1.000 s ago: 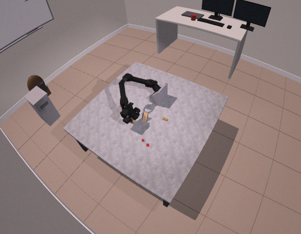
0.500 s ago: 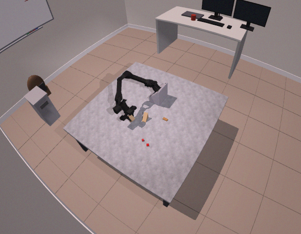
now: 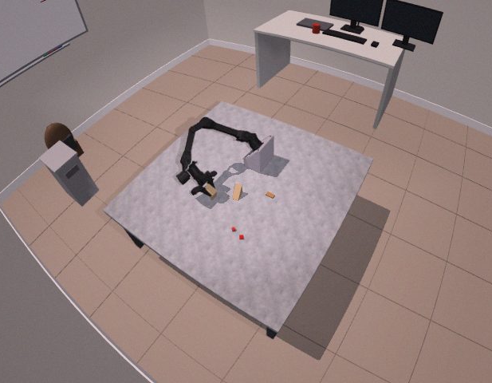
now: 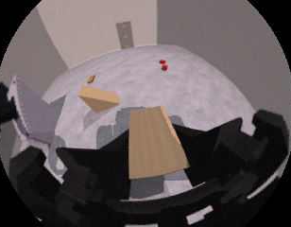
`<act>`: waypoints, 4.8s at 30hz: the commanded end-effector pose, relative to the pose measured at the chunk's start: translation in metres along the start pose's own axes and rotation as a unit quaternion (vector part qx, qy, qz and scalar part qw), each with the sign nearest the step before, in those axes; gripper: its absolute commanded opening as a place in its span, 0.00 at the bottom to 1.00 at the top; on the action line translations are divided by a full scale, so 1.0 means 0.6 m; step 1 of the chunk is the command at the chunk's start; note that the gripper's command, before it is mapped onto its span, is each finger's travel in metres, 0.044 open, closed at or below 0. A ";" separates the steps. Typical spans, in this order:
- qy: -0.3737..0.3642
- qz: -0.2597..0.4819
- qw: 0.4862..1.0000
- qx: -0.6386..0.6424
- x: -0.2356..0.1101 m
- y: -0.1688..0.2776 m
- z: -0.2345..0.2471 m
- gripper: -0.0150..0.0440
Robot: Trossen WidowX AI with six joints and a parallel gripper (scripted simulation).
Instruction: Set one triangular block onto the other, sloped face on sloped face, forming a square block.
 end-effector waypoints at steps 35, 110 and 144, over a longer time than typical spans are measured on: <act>0.000 -0.004 1.000 -0.003 -0.111 -0.120 0.012 1.00; 0.071 0.646 0.760 -0.003 0.080 -0.023 0.001 0.30; 0.014 0.620 0.778 -0.094 -0.038 -0.135 0.019 0.25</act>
Point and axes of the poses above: the point midway between the two fingers, 35 mm back from their tips, its own x axis out along the fingers, its own z axis across the jaws, y = z × x, the point moved 4 cm from there along -x, back along the fingers, and after that the axes turned 6 degrees about x, right-handed, at the moved point
